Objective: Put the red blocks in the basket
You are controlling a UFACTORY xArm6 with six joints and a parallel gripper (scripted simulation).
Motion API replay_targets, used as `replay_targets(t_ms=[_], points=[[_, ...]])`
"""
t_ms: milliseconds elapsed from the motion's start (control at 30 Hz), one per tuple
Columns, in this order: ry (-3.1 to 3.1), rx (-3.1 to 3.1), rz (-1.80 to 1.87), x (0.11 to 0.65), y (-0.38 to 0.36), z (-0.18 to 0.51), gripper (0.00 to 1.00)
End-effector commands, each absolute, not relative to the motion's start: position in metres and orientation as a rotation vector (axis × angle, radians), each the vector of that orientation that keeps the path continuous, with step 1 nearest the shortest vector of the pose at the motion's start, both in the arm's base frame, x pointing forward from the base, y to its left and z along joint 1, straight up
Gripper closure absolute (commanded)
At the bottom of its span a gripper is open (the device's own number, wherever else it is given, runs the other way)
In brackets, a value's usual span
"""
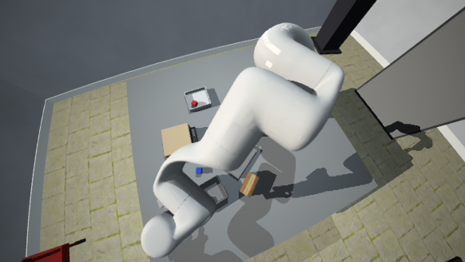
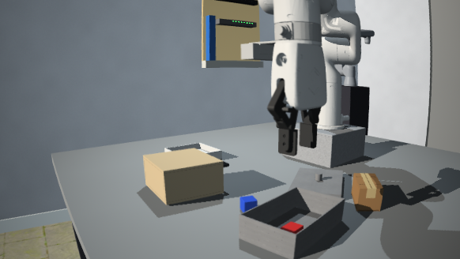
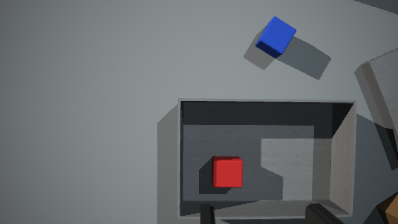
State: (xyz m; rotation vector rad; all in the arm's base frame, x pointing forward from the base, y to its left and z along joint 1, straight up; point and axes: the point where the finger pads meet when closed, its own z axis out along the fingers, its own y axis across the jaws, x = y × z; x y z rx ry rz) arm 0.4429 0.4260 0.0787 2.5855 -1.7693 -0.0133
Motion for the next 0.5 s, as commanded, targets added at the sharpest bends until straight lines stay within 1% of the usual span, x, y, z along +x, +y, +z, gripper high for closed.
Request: replay_targets(t_ms=[0,467], points=[[-1.772,2.590,-0.012,0.444,0.427,0.079,0.40],[-1.772,2.589,-0.012,0.444,0.427,0.055,0.40]])
